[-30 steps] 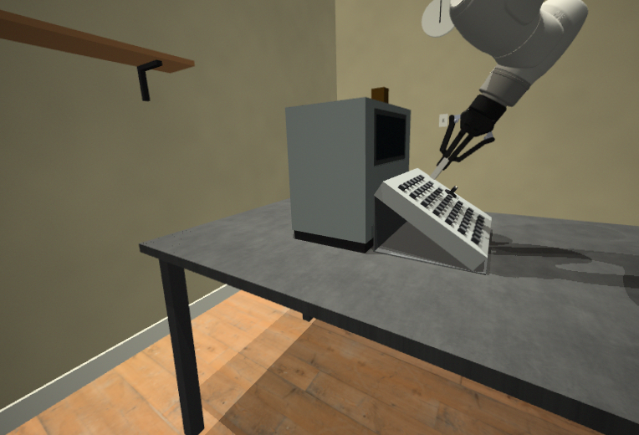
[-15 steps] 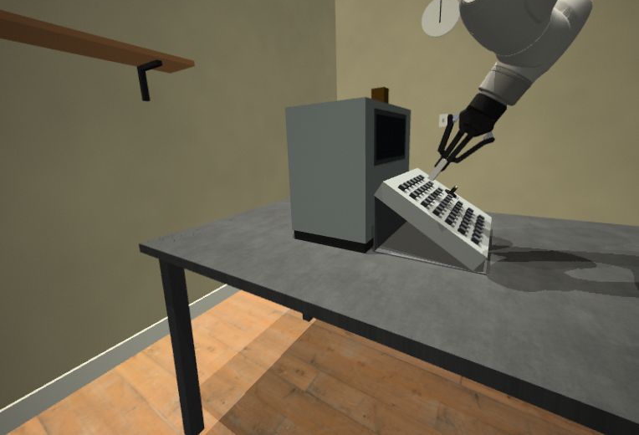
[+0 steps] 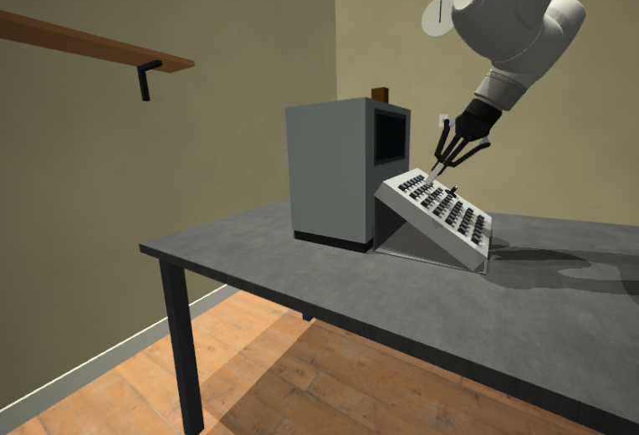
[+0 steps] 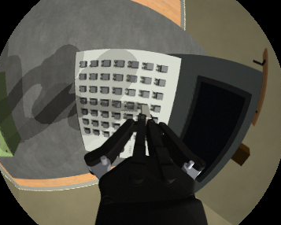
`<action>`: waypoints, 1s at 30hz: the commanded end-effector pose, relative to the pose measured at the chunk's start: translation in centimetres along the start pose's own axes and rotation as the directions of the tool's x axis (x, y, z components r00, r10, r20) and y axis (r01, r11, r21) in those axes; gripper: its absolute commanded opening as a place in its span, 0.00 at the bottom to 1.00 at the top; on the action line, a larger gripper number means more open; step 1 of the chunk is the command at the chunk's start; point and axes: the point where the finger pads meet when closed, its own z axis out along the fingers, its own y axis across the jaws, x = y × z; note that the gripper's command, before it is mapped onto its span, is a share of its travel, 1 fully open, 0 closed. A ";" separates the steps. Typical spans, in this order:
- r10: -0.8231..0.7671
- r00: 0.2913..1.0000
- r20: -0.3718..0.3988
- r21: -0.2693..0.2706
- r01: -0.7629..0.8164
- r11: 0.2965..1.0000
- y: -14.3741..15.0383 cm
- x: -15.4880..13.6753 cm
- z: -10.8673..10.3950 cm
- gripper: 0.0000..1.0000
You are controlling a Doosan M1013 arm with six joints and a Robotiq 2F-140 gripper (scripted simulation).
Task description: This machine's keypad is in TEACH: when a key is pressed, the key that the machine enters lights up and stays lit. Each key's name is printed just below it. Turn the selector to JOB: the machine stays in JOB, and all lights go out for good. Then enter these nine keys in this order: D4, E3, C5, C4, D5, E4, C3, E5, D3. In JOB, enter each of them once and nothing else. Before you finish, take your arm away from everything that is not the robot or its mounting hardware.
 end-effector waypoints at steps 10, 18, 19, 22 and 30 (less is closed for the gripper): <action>0.000 1.000 0.000 0.000 0.000 1.000 0.0 0.0 0.8 0.00; 0.000 1.000 0.000 0.000 0.000 1.000 0.0 0.0 0.8 0.00; 0.000 1.000 0.000 0.000 0.000 1.000 0.0 0.0 0.8 0.00; 0.000 1.000 0.000 0.000 0.000 1.000 0.0 0.0 0.8 0.00; 0.000 1.000 0.000 0.000 0.000 1.000 0.0 0.0 0.9 0.00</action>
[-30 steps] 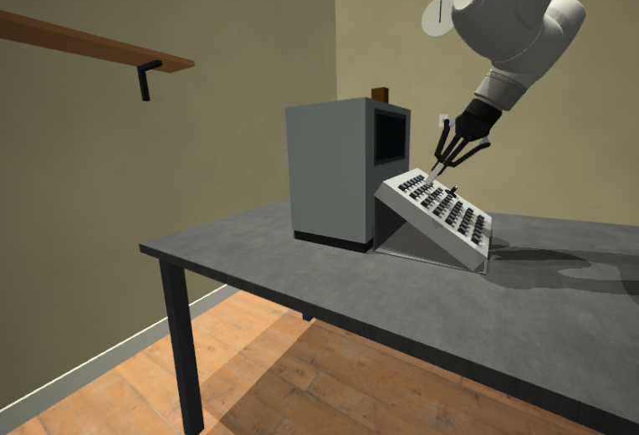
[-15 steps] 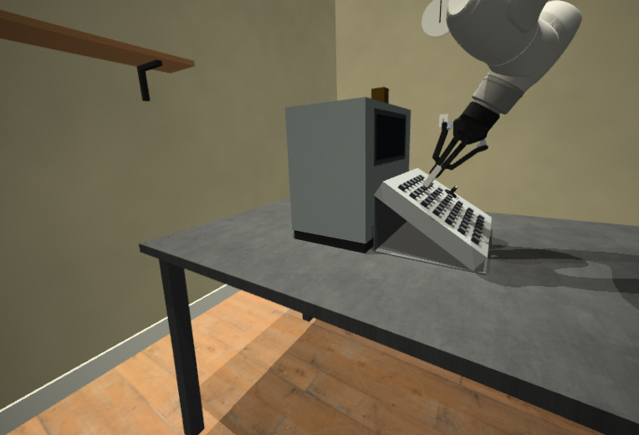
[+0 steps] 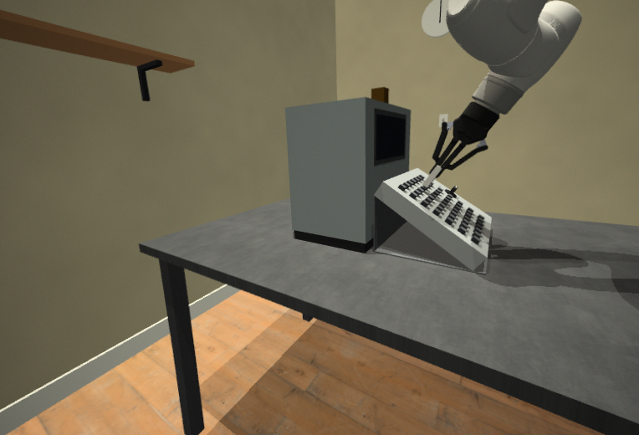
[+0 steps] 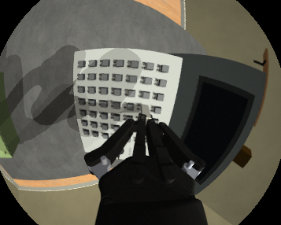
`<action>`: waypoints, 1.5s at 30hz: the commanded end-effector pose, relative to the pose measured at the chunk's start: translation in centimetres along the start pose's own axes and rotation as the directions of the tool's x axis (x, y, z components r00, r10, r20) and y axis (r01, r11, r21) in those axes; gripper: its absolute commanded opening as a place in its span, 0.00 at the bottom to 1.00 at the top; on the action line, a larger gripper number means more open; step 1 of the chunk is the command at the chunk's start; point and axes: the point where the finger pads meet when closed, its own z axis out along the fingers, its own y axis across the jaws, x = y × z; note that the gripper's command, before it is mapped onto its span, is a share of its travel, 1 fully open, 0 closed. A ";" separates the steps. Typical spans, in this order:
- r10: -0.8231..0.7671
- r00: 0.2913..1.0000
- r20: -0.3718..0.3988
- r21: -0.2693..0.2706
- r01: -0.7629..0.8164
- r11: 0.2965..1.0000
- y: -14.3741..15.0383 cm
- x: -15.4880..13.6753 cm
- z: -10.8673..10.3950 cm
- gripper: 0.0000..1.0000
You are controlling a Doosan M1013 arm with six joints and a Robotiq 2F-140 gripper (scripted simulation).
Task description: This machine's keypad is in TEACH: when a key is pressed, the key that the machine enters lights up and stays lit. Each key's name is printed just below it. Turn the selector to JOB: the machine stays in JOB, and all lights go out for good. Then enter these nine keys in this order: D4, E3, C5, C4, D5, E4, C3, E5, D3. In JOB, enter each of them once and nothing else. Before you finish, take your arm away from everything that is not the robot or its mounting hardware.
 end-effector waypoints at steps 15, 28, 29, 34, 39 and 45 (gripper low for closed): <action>0.000 1.000 0.000 0.000 0.000 1.000 0.0 0.0 0.6 0.00; 0.000 1.000 0.000 0.000 0.000 1.000 0.0 0.0 1.2 0.00; 0.000 1.000 0.000 0.000 0.000 1.000 0.0 0.0 1.2 0.00; 0.000 1.000 0.000 0.000 0.000 1.000 0.0 0.0 1.4 0.00; 0.000 1.000 0.000 0.000 0.000 1.000 0.0 0.0 1.4 0.00; 0.000 1.000 0.000 0.000 0.000 1.000 0.0 0.0 1.4 0.00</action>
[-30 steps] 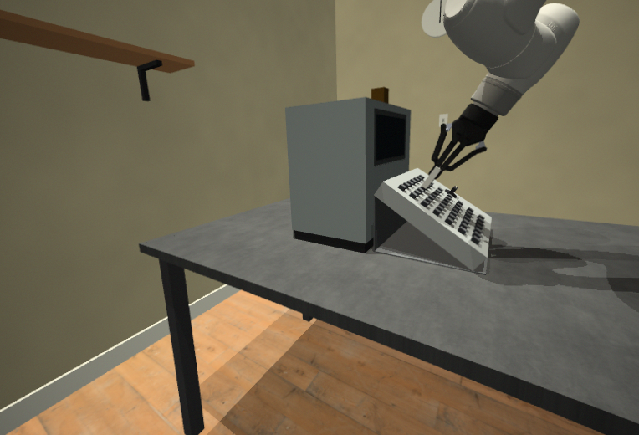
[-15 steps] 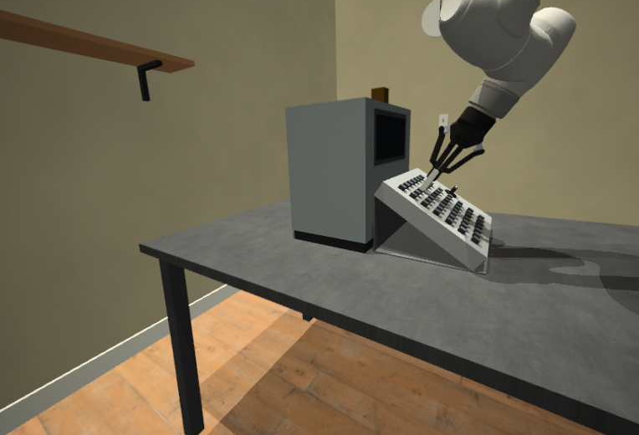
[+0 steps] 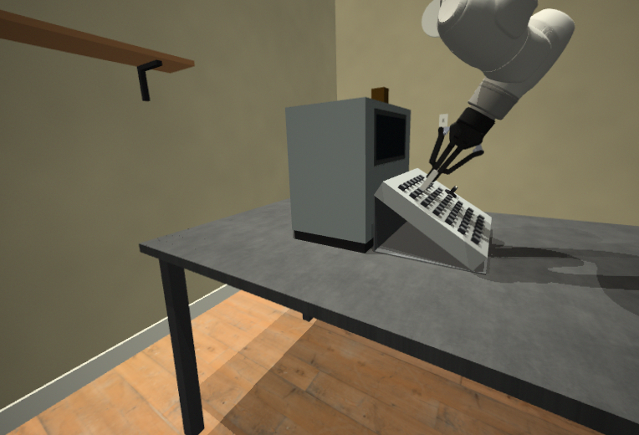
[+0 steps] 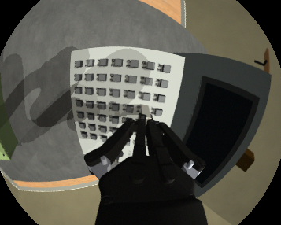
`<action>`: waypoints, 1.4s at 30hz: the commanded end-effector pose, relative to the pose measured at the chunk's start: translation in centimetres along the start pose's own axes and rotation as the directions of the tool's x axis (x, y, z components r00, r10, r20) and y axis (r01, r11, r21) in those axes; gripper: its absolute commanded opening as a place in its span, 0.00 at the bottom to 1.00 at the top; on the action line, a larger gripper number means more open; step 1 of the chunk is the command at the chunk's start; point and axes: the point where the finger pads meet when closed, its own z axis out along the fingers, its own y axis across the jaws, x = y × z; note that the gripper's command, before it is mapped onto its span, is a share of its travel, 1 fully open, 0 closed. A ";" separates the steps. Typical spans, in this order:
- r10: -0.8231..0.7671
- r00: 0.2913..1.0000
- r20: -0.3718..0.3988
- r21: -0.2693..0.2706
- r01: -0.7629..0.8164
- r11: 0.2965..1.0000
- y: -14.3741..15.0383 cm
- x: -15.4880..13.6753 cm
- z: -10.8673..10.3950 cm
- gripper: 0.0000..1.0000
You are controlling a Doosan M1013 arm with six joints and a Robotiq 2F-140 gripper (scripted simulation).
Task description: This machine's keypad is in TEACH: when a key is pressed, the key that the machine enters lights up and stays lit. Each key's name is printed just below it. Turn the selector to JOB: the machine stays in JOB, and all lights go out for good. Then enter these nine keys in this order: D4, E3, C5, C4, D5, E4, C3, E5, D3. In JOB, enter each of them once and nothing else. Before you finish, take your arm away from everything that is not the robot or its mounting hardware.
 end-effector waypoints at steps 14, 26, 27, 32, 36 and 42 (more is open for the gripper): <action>0.000 1.000 0.000 0.000 0.000 1.000 0.0 0.0 0.0 0.00; 0.000 1.000 0.000 0.000 0.000 1.000 0.0 0.0 -0.1 0.00; 0.000 1.000 0.000 0.000 0.000 1.000 0.0 0.0 -0.2 0.00; 0.000 1.000 0.000 0.000 0.000 1.000 0.0 0.0 -0.6 0.00; 0.000 1.000 0.000 0.000 0.000 1.000 0.0 0.0 -1.1 0.00; 0.000 1.000 0.000 0.000 0.000 1.000 0.0 0.0 -2.3 0.00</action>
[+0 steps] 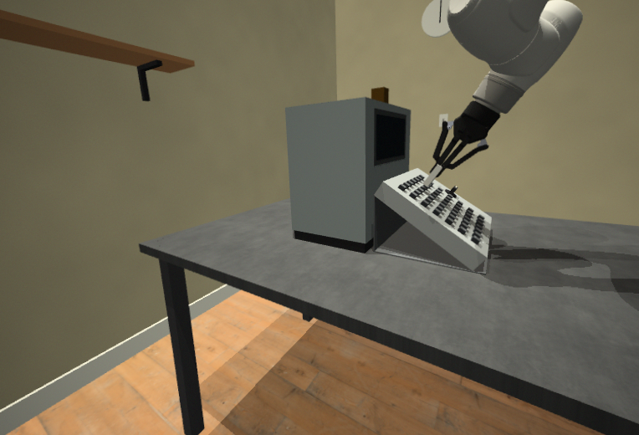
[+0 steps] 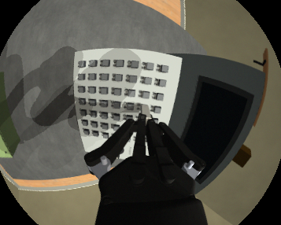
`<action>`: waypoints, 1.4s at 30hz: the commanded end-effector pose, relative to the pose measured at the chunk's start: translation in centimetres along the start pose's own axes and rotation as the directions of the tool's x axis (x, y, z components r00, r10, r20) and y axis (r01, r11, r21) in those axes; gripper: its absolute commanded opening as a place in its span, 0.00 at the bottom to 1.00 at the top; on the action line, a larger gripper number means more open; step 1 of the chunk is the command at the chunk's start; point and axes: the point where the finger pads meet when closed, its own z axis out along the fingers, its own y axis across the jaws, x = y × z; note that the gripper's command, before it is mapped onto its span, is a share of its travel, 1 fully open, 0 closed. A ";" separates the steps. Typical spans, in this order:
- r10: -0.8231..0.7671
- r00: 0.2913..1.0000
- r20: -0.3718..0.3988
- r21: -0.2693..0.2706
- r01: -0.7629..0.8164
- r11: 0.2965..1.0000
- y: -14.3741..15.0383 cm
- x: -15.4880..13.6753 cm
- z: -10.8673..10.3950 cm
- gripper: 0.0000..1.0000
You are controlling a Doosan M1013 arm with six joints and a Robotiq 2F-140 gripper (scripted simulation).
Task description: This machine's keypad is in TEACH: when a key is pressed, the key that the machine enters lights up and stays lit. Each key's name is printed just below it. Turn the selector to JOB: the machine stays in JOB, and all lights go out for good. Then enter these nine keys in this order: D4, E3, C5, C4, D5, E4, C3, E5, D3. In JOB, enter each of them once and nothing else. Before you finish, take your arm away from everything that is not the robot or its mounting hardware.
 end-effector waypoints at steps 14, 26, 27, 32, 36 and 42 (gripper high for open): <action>0.000 1.000 0.000 0.000 0.000 1.000 0.0 0.0 -2.0 0.00; 0.000 1.000 0.000 0.000 0.000 1.000 -1.6 -1.5 -2.0 0.00; 0.000 1.000 0.000 0.000 0.000 1.000 -2.0 -2.0 -2.0 0.00; 0.000 1.000 0.000 0.000 0.000 1.000 -3.4 -3.3 -2.0 0.00; 0.000 1.000 0.000 0.000 0.000 1.000 -3.4 -3.4 -2.0 0.00; 0.000 1.000 0.000 0.000 0.000 1.000 -3.4 -3.4 -1.8 0.00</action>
